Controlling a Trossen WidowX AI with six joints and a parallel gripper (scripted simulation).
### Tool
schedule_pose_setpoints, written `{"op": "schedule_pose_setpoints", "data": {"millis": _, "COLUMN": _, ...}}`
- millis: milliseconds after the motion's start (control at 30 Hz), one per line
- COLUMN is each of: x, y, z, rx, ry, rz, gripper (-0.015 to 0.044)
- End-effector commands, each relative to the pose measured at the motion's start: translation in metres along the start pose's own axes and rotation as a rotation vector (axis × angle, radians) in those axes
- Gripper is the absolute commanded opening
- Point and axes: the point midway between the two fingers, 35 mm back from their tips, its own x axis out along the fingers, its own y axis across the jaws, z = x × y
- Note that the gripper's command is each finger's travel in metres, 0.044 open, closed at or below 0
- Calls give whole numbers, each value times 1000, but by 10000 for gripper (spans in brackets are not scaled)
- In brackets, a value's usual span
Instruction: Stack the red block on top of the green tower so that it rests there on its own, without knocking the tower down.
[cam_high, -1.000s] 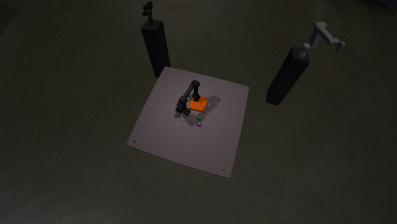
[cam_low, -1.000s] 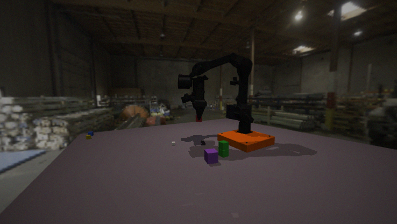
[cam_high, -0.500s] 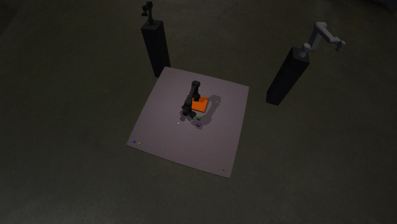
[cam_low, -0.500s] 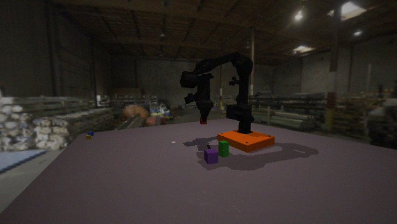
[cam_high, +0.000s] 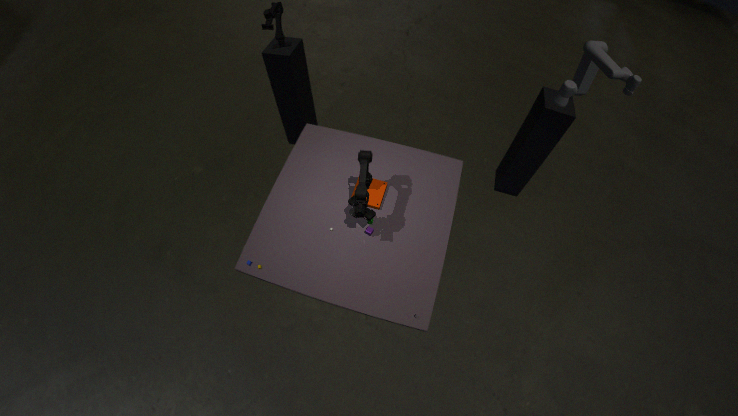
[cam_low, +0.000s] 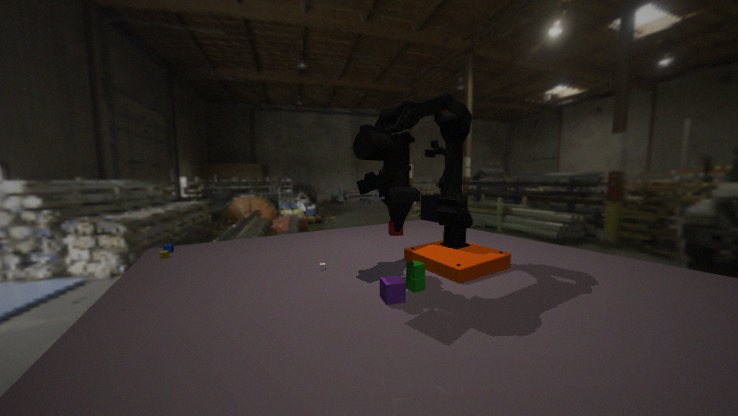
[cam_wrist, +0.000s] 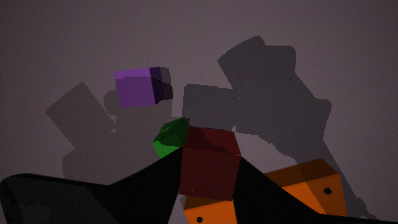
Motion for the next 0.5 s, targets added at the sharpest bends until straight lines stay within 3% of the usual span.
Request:
{"op": "schedule_pose_setpoints", "data": {"millis": 0, "x": 0, "y": 12, "z": -10, "rx": 4, "ry": -1, "rz": -3, "gripper": 0}}
{"op": "schedule_pose_setpoints", "data": {"millis": 467, "x": 11, "y": 39, "z": -36, "rx": 4, "ry": 1, "rz": 1, "gripper": 0}}
